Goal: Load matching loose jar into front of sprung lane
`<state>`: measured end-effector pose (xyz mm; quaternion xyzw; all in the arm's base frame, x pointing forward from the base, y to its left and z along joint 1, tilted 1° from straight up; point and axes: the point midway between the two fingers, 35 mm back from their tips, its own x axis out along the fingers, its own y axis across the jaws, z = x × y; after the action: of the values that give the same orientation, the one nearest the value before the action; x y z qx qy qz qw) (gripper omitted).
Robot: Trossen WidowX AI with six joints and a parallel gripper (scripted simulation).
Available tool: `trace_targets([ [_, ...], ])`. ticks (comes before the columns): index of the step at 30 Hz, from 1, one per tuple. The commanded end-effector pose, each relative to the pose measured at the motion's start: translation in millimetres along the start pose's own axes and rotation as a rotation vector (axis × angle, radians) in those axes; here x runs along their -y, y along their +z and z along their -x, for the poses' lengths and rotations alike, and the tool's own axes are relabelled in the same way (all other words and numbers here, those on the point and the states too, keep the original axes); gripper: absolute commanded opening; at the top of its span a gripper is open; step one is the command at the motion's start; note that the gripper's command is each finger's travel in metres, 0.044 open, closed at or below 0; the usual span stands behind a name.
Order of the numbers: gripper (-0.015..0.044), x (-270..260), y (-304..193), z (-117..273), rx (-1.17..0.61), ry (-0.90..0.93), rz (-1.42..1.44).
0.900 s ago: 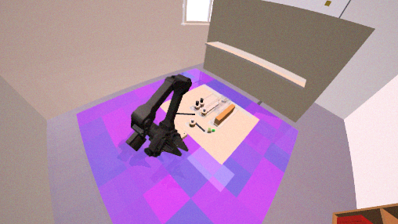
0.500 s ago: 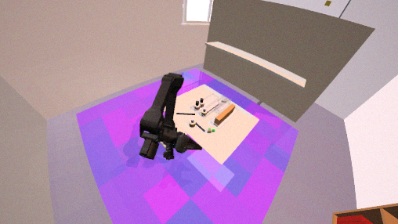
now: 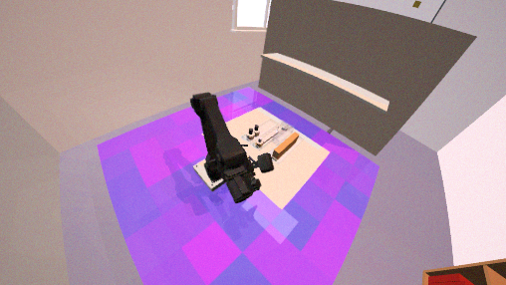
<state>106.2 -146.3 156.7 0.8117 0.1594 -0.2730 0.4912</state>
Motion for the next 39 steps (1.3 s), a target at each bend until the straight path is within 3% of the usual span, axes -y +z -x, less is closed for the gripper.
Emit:
trace_targets([
  [1, 0.044, 5, -15, -18, -0.085, -0.159, 0.175],
  [12, 0.044, 25, -62, -56, -0.319, -0.528, 0.719],
  [22, 0.044, 42, -104, -75, -0.502, -0.756, 1.3],
  [35, 0.044, 65, -165, -87, -0.636, -0.887, 2.013],
  [39, 0.044, 67, -168, -87, -0.64, -0.888, 2.05],
])
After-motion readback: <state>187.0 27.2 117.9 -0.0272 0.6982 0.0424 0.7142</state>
